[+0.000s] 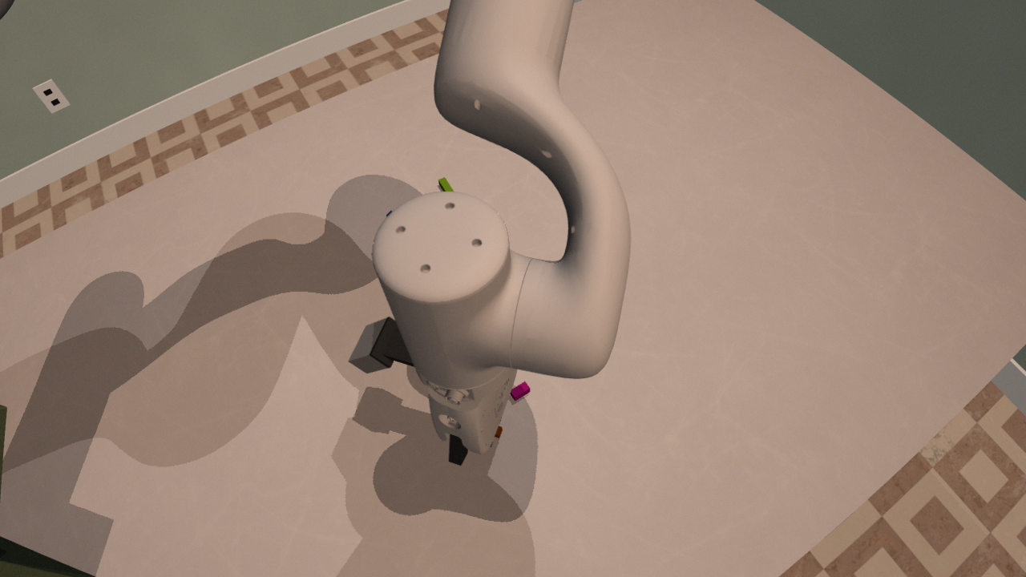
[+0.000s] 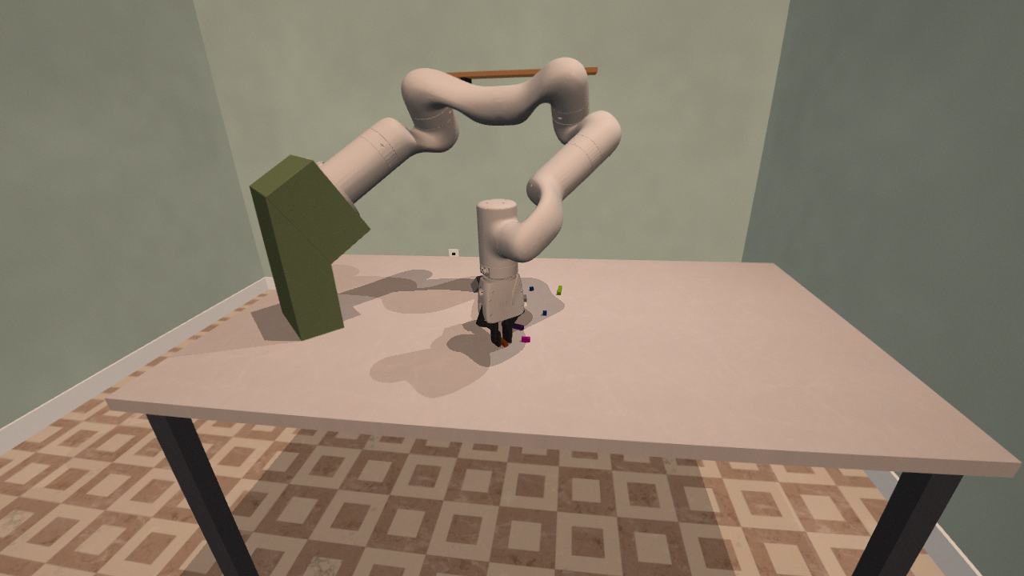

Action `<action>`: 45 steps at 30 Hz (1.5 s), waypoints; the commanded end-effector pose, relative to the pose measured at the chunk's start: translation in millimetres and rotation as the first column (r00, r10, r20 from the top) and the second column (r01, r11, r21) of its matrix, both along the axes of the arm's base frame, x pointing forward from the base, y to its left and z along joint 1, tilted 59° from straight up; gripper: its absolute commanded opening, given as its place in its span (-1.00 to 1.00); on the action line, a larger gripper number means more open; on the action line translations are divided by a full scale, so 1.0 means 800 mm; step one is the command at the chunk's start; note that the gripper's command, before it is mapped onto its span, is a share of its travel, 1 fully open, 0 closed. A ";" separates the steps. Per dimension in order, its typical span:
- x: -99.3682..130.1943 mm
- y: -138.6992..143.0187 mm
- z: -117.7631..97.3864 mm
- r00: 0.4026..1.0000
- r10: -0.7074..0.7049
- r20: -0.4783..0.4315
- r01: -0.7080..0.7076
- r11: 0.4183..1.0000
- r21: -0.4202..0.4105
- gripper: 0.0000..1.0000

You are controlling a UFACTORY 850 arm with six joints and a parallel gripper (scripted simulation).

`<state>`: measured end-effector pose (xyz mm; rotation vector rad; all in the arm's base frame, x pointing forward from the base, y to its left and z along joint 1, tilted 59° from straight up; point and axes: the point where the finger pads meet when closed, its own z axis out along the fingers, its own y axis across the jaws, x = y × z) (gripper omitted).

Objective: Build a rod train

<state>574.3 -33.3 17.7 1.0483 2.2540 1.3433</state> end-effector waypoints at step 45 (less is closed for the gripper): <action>0.000 -0.001 0.000 1.000 -0.001 0.000 0.001 1.000 0.000 -0.92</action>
